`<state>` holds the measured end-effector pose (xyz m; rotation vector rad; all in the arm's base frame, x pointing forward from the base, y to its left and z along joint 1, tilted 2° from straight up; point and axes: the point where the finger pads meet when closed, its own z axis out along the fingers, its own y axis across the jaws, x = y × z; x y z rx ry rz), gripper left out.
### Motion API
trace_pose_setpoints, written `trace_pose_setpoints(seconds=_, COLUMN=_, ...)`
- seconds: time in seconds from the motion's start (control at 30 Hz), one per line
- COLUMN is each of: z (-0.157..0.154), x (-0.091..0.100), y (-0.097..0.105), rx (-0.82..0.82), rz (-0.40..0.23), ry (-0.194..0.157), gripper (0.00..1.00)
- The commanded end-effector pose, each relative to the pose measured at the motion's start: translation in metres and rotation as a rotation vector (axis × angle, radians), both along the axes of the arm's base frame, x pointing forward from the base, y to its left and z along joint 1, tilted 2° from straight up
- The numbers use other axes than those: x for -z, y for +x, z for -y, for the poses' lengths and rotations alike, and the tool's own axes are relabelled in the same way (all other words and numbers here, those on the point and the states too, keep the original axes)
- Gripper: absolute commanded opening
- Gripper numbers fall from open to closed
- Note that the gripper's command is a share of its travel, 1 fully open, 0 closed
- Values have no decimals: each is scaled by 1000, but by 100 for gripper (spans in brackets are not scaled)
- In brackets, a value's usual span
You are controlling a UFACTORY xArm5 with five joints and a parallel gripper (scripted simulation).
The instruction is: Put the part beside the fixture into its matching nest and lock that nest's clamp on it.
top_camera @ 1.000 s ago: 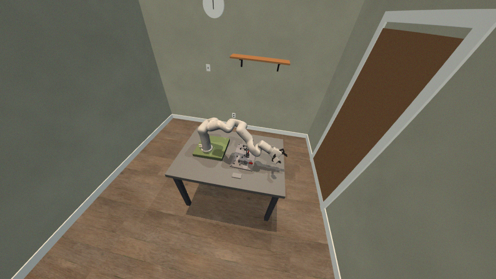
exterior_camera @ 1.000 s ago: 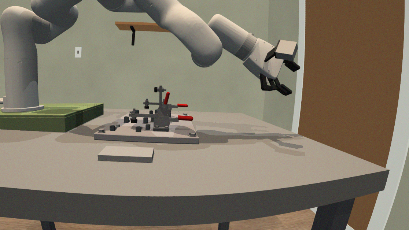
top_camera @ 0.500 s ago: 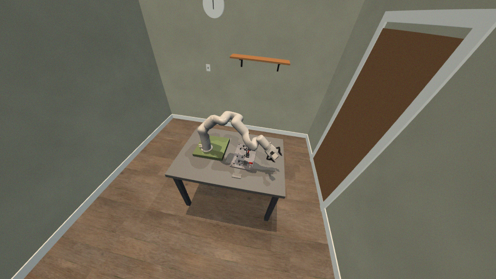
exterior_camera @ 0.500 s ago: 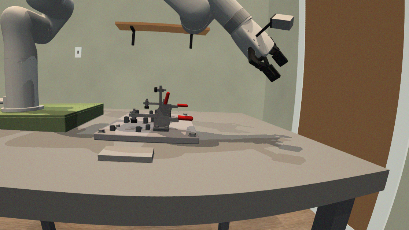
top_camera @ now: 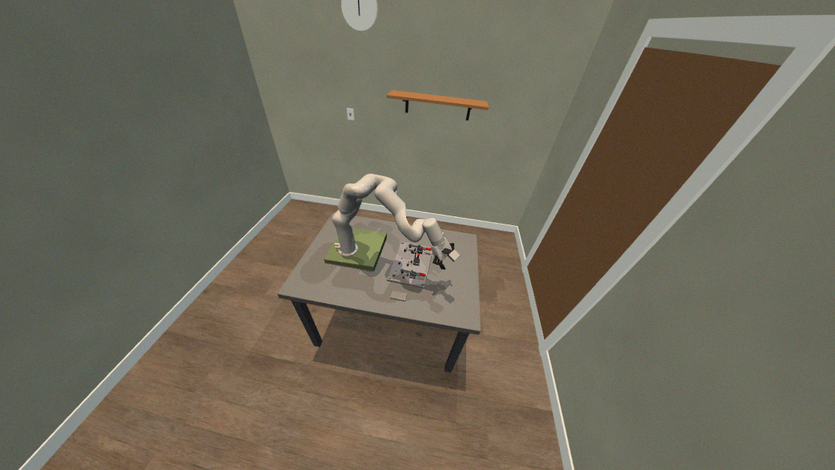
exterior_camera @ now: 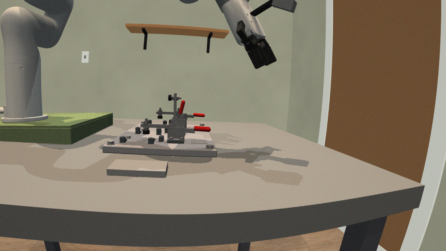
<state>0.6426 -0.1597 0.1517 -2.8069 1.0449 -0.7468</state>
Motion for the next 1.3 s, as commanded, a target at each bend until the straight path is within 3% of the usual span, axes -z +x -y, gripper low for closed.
trace_pose_setpoints(seconds=0.0, z=-3, x=-11, y=-56, rx=-116, rz=-121, ry=-33, gripper=100)
trace_pose_setpoints(seconds=0.07, z=-4, x=-11, y=-61, rx=-129, rz=-134, ry=-35, gripper=100)
trace_pose_setpoints(seconds=0.1, z=-7, x=-13, y=-89, rx=-190, rz=-193, ry=-45, gripper=100)
trace_pose_setpoints(seconds=0.17, z=-7, x=-13, y=-91, rx=-194, rz=-197, ry=-45, gripper=100)
trace_pose_setpoints(seconds=0.2, z=-10, x=-14, y=-118, rx=-254, rz=-252, ry=-50, gripper=100)
trace_pose_setpoints(seconds=0.27, z=-10, x=-14, y=-120, rx=-258, rz=-255, ry=-50, gripper=100)
trace_pose_setpoints(seconds=0.3, z=-14, x=-15, y=-147, rx=-318, rz=-308, ry=-51, gripper=100)
trace_pose_setpoints(seconds=0.43, z=-14, x=-15, y=-147, rx=-318, rz=-308, ry=-51, gripper=100)
trace_pose_setpoints(seconds=0.5, z=-22, x=-15, y=-196, rx=-425, rz=-396, ry=-45, gripper=100)
trace_pose_setpoints(seconds=0.57, z=-22, x=-15, y=-196, rx=-425, rz=-396, ry=-45, gripper=100)
trace_pose_setpoints(seconds=0.6, z=-26, x=-15, y=-216, rx=-470, rz=-430, ry=-40, gripper=100)
trace_pose_setpoints(seconds=0.63, z=-26, x=-15, y=-216, rx=-470, rz=-430, ry=-40, gripper=100)
trace_pose_setpoints(seconds=0.67, z=-29, x=-15, y=-233, rx=-509, rz=-458, ry=-34, gripper=100)
trace_pose_setpoints(seconds=0.7, z=-29, x=-15, y=-233, rx=-509, rz=-458, ry=-34, gripper=100)
trace_pose_setpoints(seconds=0.8, z=-36, x=-14, y=-266, rx=-582, rz=-509, ry=-19, gripper=100)
trace_pose_setpoints(seconds=0.9, z=-38, x=-14, y=-275, rx=-603, rz=-522, ry=-14, gripper=100)
trace_pose_setpoints(seconds=1.27, z=-38, x=-14, y=-275, rx=-603, rz=-522, ry=-14, gripper=100)
